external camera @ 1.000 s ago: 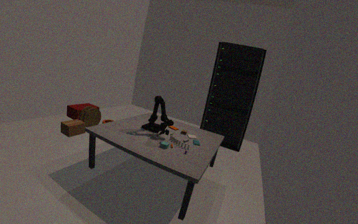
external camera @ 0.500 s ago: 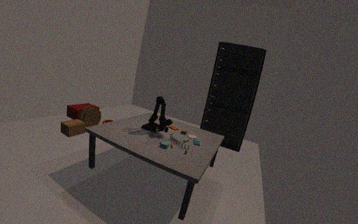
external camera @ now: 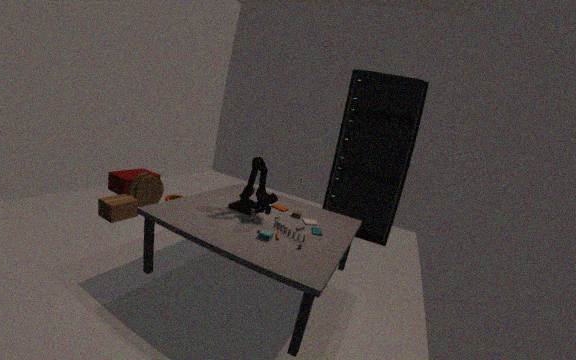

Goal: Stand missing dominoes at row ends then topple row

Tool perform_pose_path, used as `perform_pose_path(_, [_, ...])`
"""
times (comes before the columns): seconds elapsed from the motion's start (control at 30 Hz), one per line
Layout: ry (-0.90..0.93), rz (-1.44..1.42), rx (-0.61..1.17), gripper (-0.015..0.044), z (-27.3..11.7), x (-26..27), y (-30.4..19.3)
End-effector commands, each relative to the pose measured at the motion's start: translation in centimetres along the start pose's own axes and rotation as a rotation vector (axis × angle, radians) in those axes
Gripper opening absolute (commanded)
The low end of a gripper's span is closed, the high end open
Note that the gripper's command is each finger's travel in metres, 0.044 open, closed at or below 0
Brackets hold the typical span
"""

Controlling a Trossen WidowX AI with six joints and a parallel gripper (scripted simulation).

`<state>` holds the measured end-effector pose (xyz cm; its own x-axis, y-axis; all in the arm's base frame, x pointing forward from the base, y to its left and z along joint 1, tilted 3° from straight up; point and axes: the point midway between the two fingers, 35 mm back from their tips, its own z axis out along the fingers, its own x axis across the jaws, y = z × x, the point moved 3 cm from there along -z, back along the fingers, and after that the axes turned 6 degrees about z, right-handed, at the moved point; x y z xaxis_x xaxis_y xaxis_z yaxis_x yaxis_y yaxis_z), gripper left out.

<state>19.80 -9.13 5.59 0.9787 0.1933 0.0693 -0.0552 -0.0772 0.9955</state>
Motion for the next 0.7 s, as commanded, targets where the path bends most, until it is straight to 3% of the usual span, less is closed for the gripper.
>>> perform_pose_path(0.0, [-0.002, 0.005, -0.004, 0.0107, 0.0, 0.0, 0.0])
perform_pose_path(0.67, [-0.014, -0.029, 0.011, 0.0107, 1.0, 0.3, -2.0])
